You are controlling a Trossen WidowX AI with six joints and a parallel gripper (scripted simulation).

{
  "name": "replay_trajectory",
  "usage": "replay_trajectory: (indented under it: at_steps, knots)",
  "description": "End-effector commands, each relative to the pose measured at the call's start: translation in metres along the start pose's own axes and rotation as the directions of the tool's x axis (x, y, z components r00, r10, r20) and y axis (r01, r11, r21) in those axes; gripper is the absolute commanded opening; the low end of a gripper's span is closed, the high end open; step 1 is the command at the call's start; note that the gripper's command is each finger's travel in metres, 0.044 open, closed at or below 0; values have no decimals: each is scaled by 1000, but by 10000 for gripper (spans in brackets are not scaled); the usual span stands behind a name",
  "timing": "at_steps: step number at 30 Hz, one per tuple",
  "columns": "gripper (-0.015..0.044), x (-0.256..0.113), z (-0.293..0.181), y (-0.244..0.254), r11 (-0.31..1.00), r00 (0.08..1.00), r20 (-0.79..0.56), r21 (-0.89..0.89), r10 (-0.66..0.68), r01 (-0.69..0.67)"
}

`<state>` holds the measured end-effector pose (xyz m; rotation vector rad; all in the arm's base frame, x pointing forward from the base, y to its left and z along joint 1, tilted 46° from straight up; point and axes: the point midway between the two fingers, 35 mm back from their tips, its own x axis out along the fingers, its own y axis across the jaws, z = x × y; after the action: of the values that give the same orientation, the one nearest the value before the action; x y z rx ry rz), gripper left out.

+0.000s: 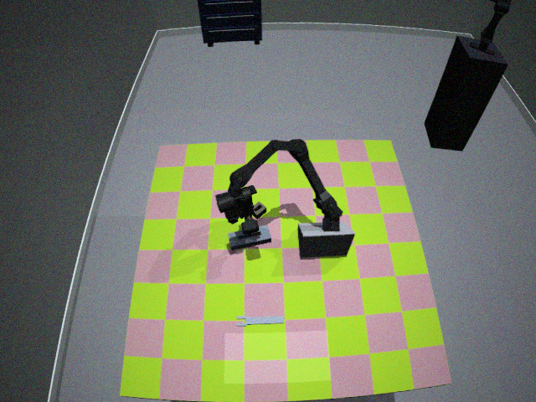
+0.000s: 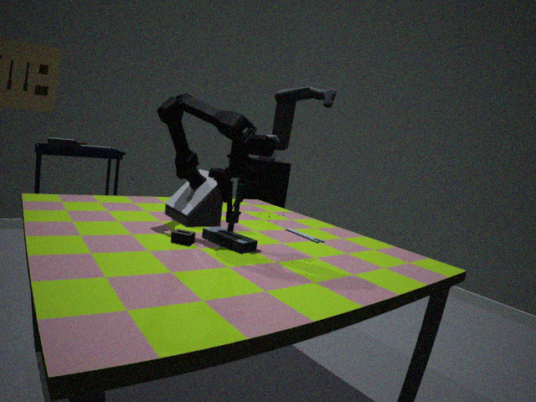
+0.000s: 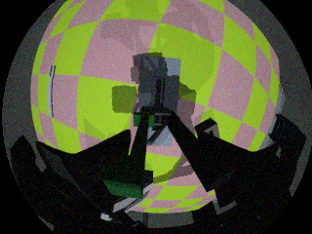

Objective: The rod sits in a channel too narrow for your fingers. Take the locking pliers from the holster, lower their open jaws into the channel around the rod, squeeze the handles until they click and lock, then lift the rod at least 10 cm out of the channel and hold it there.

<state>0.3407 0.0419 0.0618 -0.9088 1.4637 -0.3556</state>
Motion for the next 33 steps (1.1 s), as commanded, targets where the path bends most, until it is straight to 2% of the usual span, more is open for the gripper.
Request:
replay_trajectory:
  at_steps: [1, 33]
  knots:
    - [316, -3, 2, 1, 1000, 1000, 7, 3, 5, -5]
    - [316, 10, 1, -1, 1000, 1000, 7, 3, 5, -5]
